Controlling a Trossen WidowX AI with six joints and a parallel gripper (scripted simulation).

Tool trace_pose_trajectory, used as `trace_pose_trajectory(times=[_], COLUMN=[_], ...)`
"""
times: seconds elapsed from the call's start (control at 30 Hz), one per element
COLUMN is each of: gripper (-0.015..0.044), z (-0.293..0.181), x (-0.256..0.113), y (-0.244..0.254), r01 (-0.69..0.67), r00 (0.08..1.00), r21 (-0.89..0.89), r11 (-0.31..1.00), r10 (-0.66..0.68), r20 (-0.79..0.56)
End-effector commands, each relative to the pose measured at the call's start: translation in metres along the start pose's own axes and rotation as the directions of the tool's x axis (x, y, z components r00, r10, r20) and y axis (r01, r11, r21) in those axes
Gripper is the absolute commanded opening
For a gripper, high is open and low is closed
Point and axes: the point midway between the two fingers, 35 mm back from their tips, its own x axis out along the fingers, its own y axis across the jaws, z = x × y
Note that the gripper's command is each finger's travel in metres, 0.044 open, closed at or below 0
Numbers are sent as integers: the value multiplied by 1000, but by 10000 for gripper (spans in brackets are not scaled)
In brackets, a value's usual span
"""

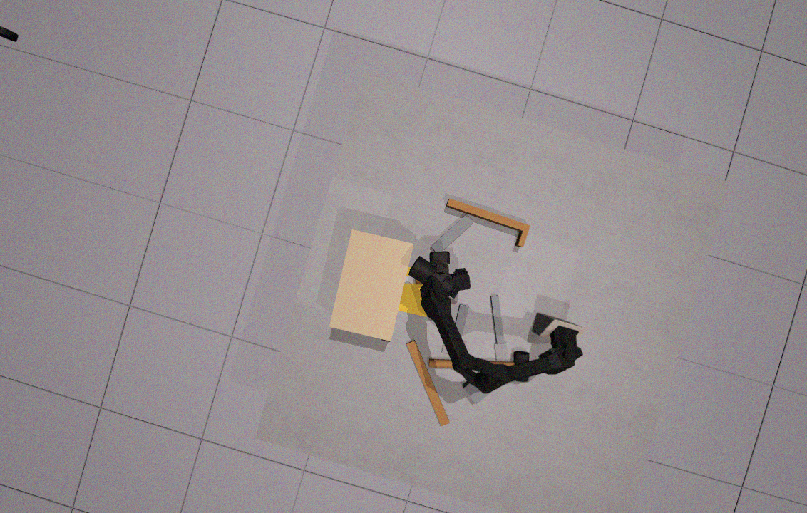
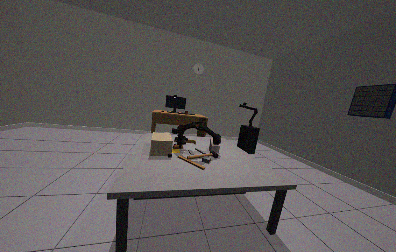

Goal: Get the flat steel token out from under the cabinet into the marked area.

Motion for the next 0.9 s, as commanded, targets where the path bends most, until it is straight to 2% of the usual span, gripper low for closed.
trace_pose_trajectory(times=[0.0, 0.87], gripper=[0, 0], z=[6, 34], x=[1, 1], y=[-2, 1], r01=[13, 13], r00=[1000, 1000], r21=[2, 3], r11=[1000, 1000], r10=[-13, -13], r20=[-3, -3])
